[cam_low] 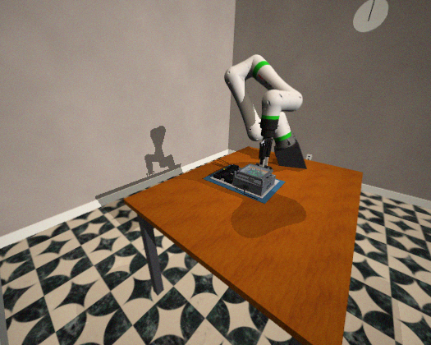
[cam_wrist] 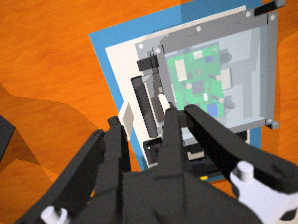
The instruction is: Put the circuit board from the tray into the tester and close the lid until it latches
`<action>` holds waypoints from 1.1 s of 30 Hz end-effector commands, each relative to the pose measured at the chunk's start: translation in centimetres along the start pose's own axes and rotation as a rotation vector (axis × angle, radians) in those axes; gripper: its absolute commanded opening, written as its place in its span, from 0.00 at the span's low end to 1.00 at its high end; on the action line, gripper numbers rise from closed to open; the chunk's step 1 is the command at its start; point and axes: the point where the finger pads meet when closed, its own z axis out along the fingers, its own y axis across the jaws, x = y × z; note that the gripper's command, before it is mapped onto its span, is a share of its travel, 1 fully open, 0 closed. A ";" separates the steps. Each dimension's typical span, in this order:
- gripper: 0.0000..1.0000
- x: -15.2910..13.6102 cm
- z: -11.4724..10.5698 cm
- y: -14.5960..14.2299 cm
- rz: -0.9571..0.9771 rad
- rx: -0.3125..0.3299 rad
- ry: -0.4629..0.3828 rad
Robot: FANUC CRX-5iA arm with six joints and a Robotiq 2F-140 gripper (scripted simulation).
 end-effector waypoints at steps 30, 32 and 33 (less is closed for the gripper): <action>0.30 0.0 -2.5 0.0 0.000 -0.001 0.000; 0.30 0.0 -3.1 0.0 0.000 -0.001 0.000; 0.30 0.0 -3.1 0.0 0.000 -0.001 0.000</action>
